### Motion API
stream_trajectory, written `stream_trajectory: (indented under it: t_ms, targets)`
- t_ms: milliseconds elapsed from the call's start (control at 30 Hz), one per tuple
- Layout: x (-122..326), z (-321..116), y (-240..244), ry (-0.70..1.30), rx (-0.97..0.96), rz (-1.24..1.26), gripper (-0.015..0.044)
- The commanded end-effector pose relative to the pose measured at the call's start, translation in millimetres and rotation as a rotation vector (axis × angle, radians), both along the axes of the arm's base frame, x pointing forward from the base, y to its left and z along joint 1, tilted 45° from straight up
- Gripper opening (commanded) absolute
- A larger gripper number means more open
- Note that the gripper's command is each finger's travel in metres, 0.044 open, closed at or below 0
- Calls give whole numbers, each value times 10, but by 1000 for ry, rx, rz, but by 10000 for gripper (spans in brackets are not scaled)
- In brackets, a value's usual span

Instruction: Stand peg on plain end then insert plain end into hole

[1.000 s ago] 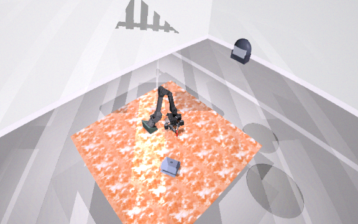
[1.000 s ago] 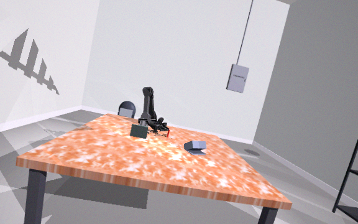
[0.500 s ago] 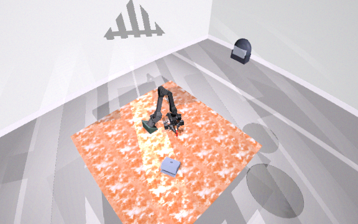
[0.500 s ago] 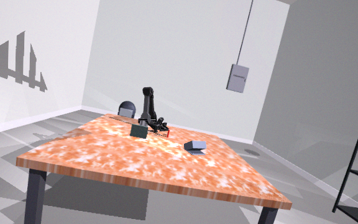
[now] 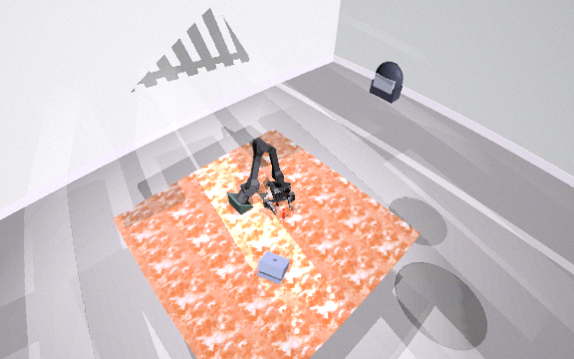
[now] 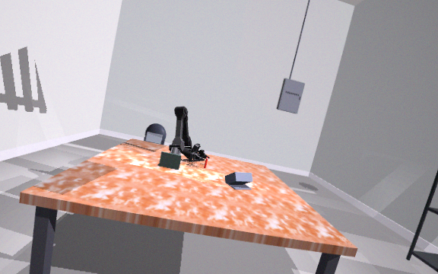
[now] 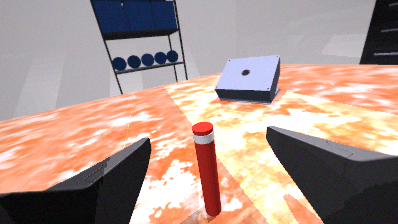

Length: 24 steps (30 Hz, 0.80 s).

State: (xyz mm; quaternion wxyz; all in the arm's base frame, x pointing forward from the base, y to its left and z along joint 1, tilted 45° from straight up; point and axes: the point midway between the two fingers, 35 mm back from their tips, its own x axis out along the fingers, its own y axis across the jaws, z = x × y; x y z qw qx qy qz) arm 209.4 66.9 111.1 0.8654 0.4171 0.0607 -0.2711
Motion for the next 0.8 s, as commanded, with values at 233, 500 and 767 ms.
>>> stream_trajectory:
  t_ms: [233,500,767]
  targets:
    - [77,197,-234,64,36,-36,440]
    - [17,776,-816,69,60,-23,440]
    - [-208,1150,-1120,-4,-9,0,440]
